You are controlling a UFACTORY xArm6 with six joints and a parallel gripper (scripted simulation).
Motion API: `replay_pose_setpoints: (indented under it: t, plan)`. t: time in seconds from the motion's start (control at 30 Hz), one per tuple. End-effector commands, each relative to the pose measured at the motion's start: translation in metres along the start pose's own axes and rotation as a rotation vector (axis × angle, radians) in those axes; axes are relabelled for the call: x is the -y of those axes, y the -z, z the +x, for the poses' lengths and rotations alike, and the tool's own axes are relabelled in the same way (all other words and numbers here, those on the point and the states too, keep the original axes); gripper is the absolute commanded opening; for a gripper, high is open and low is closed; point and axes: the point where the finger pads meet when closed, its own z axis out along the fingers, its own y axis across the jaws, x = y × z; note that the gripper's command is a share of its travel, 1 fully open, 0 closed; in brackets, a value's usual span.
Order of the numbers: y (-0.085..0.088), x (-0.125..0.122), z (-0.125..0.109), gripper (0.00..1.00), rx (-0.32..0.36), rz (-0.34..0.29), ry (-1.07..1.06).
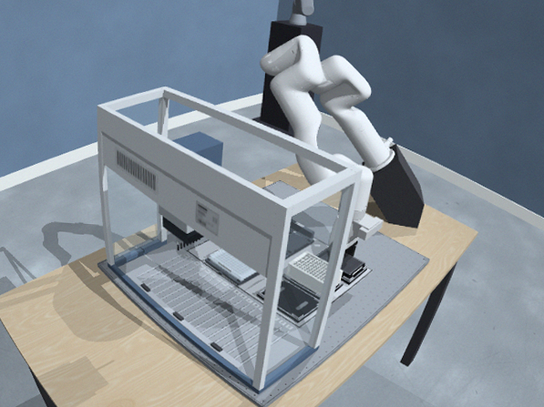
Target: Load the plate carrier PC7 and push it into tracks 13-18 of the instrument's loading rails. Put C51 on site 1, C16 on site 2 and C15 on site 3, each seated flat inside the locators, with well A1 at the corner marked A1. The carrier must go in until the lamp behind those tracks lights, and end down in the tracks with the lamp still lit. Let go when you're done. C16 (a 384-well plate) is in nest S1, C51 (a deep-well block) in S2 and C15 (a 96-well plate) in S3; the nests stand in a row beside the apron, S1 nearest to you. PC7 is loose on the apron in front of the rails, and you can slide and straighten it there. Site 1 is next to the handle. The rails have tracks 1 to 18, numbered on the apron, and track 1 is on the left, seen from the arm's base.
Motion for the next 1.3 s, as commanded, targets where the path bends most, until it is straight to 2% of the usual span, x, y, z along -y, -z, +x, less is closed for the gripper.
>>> replay_pose_setpoints:
  t: [0.0, 0.33, 1.27]
  plan:
    - [0.001, -0.001, 0.0, 0.0, -0.001, -0.002, 0.0]
    - [0.001, -0.001, 0.0, 0.0, -0.001, -0.002, 0.0]
    - [0.018, -0.001, 0.0, 0.0, -0.002, -0.002, -0.001]
